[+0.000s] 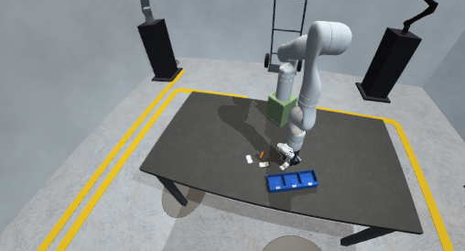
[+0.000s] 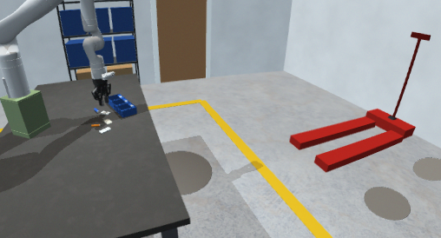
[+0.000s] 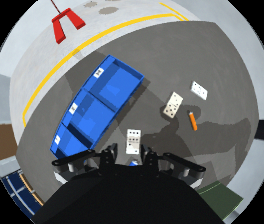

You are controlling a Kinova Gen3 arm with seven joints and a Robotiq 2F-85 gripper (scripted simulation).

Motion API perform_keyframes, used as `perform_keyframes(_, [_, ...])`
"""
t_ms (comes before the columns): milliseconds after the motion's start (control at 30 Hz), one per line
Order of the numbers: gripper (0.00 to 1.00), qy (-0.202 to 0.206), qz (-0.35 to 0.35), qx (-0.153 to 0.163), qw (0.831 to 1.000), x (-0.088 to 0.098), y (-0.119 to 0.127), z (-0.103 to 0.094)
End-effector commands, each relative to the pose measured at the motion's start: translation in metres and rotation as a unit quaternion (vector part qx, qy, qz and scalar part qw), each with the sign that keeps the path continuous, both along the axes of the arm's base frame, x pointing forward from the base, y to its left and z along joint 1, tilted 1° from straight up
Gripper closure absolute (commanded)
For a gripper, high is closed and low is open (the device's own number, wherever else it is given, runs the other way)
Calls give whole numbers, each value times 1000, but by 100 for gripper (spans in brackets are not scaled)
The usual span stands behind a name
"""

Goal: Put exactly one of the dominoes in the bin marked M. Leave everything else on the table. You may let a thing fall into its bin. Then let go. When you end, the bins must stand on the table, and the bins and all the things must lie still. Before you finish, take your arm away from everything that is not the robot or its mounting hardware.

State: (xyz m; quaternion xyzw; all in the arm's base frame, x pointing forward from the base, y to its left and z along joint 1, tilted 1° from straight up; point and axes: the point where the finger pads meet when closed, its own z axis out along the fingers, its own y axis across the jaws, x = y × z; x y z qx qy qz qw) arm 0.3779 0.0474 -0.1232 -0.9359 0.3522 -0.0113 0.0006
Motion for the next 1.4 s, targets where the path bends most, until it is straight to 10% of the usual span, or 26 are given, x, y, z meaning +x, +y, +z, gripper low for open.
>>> perform_keyframes(0, [59, 6, -10, 0, 1000, -6, -9, -16])
perform_keyframes(1367, [59, 6, -10, 0, 1000, -4, -7, -46])
